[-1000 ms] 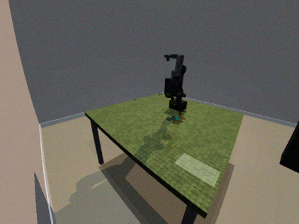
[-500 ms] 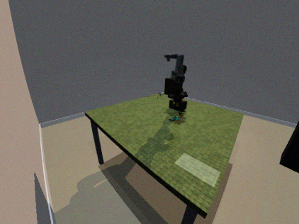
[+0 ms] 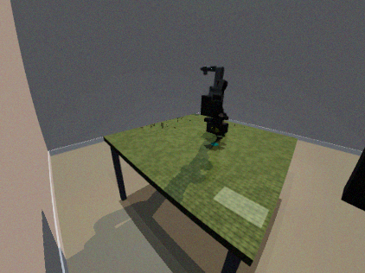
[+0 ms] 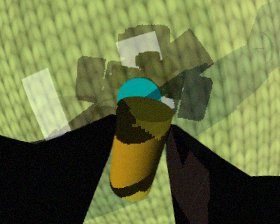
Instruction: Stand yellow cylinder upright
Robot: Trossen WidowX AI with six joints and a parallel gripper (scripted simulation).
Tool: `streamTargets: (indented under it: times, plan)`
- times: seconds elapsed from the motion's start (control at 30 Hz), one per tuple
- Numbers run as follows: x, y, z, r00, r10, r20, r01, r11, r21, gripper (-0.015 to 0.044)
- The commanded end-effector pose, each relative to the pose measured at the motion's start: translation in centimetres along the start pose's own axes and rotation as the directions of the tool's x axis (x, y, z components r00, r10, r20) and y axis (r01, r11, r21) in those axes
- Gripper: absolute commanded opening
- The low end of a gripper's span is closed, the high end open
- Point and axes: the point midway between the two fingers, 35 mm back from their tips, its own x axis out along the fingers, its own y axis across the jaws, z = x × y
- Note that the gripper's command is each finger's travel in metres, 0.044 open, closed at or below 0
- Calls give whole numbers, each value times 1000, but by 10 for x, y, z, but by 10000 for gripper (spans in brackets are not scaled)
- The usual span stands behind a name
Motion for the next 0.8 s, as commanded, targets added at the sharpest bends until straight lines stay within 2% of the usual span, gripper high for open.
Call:
streamTargets:
  times: [0.0, 0.77]
  plan:
    - [3, -2, 1, 1000, 6, 28, -6, 1000, 12, 105]
    - [20, -13, 8, 980, 28, 198, -42, 997, 66, 105]
